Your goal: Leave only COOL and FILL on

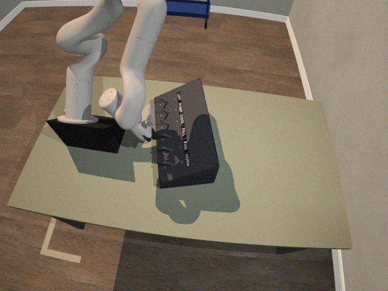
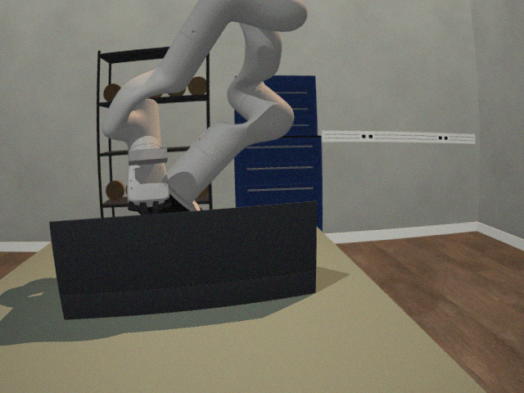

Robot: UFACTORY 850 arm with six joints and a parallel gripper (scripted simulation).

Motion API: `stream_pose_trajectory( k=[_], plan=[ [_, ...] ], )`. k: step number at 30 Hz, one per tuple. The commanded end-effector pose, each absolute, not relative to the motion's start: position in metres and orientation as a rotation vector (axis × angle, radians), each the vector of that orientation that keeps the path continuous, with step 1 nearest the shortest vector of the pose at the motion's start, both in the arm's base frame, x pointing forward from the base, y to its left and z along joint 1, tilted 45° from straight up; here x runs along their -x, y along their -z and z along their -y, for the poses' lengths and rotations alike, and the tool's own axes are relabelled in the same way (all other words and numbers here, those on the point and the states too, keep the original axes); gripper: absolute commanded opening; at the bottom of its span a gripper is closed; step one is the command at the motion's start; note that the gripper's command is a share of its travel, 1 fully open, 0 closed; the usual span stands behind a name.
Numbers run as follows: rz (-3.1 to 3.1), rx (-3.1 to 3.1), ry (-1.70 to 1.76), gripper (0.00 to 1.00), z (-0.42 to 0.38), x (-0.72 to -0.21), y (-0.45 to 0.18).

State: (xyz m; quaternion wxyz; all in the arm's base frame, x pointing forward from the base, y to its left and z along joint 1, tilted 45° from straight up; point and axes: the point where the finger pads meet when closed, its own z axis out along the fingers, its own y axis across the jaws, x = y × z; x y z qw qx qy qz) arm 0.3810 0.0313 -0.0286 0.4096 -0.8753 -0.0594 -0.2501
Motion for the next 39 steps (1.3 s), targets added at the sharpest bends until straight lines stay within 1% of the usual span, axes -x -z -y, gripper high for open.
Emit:
stream_pose_trajectory(
  k=[1, 39],
  plan=[
    [0.150, 2.205, 0.632, 0.00, -0.0306, -0.3818, 0.0284],
    [0.150, 2.205, 0.632, 0.00, -0.0300, -0.3869, 0.0255]
  ],
)
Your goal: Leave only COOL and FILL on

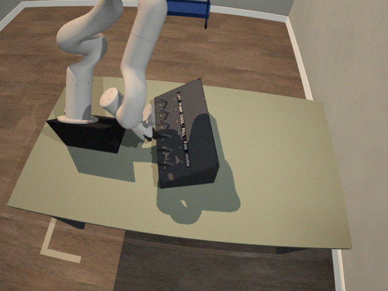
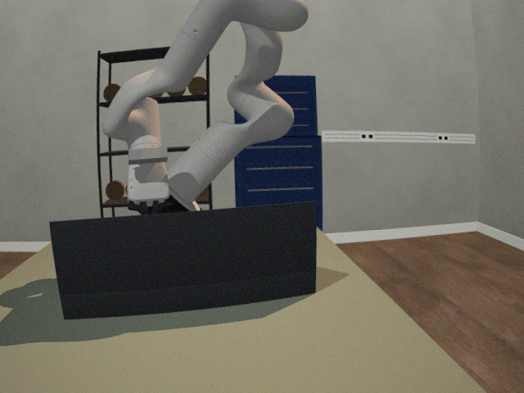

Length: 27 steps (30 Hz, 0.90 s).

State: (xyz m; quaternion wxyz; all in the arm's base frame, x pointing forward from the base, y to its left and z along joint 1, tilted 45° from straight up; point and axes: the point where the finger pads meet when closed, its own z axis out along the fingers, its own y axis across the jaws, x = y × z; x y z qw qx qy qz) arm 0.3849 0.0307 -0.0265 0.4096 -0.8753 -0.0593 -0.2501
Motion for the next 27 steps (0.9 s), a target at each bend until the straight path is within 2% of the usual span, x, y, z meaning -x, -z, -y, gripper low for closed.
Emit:
stream_pose_trajectory(
  k=[1, 27],
  plan=[
    [0.150, 2.205, 0.632, 0.00, -0.030, -0.388, 0.025],
    [0.150, 2.205, 0.632, 0.00, -0.028, -0.404, 0.016]
  ],
)
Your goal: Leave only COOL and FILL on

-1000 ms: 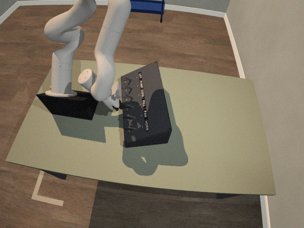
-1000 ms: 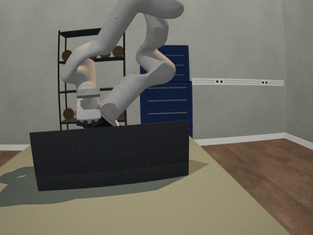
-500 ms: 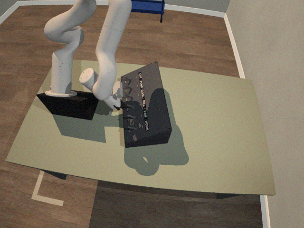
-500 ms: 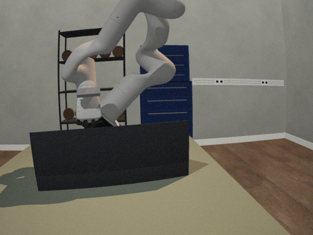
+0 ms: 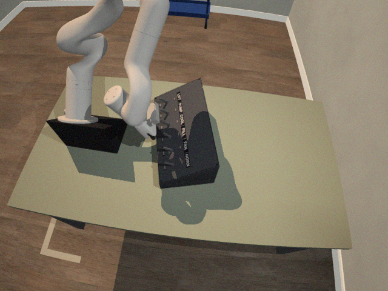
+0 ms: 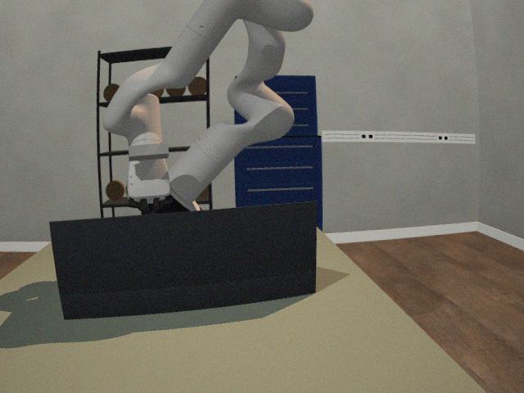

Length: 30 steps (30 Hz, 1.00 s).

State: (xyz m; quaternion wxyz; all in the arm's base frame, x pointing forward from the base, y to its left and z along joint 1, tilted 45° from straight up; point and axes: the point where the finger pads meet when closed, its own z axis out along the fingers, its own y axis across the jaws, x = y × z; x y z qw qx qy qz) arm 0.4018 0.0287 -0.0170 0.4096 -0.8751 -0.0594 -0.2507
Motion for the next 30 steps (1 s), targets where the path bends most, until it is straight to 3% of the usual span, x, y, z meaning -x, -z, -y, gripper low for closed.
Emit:
stream_pose_trajectory(
  k=[1, 30],
  plan=[
    [0.150, 2.205, 0.632, 0.00, -0.0279, -0.4051, 0.0154],
    [0.150, 2.205, 0.632, 0.00, -0.0268, -0.4148, 0.0099]
  ],
)
